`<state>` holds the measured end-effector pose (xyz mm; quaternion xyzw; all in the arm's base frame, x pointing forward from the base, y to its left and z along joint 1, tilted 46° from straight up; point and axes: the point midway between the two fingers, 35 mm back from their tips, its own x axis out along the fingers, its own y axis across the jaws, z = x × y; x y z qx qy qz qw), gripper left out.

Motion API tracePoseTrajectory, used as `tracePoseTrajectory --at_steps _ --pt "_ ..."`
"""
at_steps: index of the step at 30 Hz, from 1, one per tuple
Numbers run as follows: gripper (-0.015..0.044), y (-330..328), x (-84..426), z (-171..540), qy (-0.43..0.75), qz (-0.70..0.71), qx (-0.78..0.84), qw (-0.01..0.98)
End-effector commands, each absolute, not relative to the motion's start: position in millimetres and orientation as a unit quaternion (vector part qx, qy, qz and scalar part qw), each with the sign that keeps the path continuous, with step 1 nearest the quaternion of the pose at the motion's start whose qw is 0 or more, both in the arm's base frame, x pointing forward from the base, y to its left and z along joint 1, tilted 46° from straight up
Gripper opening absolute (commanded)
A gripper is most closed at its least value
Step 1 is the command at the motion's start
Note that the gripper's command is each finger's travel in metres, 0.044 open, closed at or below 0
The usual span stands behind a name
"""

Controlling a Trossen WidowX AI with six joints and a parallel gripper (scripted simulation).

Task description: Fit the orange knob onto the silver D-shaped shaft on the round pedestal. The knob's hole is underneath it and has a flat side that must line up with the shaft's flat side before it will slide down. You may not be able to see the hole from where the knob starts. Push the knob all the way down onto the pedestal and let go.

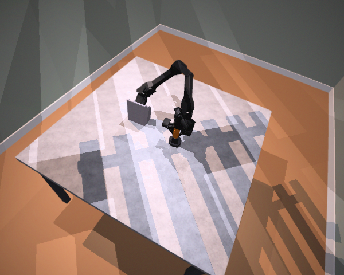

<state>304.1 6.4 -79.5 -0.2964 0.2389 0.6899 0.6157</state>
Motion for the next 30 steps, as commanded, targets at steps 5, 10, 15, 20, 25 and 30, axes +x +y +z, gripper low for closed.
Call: tracePoseTrajectory --at_steps 5,10,15,20,25,30 --pt "0.0000 5.0 305.1 -79.1 0.209 0.698 -0.325 0.603" --pt "0.0000 5.5 305.7 -81.3 0.208 0.698 -0.325 0.603" --pt "0.0000 7.1 306.2 -82.6 0.208 0.698 -0.325 0.603" --pt "0.0000 7.7 305.7 -82.7 0.208 0.698 -0.325 0.603" --pt "0.0000 6.0 306.0 -80.2 0.208 0.698 -0.325 0.603" --pt "0.0000 5.3 305.8 -77.8 0.205 0.699 -0.328 0.602"
